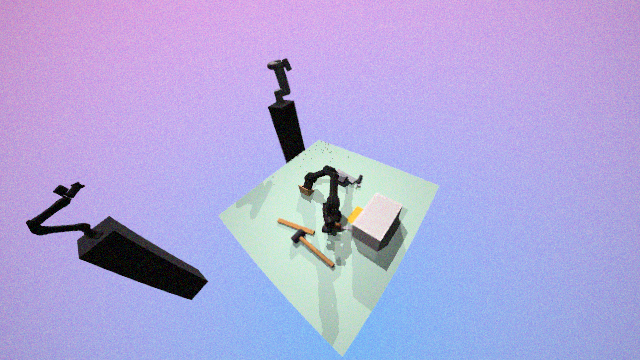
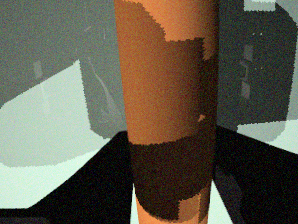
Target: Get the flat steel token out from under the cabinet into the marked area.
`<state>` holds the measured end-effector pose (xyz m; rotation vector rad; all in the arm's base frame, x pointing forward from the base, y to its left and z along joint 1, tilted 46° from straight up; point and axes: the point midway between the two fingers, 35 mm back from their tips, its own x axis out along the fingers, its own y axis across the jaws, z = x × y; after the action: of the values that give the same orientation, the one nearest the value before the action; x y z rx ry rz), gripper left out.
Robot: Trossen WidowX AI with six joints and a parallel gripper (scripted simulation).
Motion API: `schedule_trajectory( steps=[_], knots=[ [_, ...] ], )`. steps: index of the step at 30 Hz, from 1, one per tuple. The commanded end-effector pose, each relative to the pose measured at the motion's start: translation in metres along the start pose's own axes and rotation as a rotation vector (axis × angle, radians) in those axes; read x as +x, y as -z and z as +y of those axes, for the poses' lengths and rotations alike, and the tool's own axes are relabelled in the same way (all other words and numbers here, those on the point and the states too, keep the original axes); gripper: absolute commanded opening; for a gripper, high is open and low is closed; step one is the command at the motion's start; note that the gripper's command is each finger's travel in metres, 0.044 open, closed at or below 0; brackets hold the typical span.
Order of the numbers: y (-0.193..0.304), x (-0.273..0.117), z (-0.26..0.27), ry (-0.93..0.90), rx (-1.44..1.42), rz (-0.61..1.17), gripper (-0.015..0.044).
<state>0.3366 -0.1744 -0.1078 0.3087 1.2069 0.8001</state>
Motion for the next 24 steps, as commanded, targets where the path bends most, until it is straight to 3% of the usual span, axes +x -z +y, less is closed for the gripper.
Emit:
schedule_trajectory(
  steps=[1,24],
  knots=[
    [-0.006,0.000,0.000,0.000,0.005,-0.001,0.0000],
    [-0.007,0.002,0.017,-0.001,0.005,-0.001,0.0000]
  ],
)
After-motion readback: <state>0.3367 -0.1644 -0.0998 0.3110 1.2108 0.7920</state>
